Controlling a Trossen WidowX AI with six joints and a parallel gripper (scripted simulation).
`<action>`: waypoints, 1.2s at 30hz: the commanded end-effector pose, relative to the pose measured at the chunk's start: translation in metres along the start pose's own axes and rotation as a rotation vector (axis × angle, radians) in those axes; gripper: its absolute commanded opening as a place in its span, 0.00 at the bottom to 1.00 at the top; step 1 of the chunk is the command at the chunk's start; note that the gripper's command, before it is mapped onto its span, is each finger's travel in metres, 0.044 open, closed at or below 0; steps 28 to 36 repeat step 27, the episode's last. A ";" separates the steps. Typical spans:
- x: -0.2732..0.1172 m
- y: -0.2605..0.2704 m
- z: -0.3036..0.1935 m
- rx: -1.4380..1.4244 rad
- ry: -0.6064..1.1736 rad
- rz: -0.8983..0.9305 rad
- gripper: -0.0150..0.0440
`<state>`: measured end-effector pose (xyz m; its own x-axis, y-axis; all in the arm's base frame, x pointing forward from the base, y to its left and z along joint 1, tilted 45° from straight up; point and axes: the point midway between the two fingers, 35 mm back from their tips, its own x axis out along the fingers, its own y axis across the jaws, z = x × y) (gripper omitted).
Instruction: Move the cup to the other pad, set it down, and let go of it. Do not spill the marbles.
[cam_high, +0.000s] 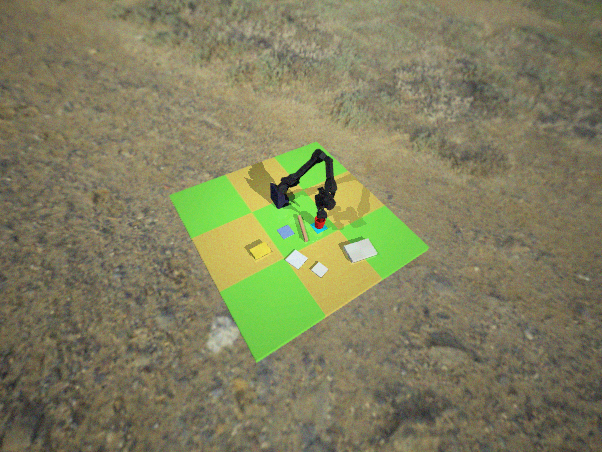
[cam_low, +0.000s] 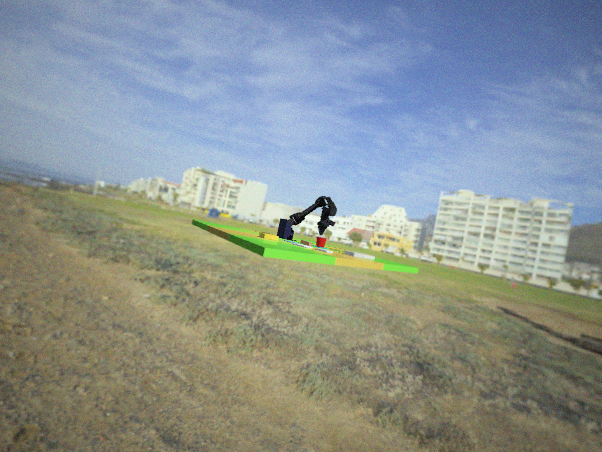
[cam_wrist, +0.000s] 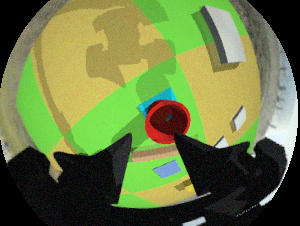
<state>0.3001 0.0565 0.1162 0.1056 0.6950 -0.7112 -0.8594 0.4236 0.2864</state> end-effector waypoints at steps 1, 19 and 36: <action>-0.002 0.000 0.000 0.002 0.000 -0.001 0.92; -0.063 0.000 -0.001 -0.002 -0.003 -0.003 1.00; -0.059 0.000 -0.001 0.003 -0.008 -0.001 1.00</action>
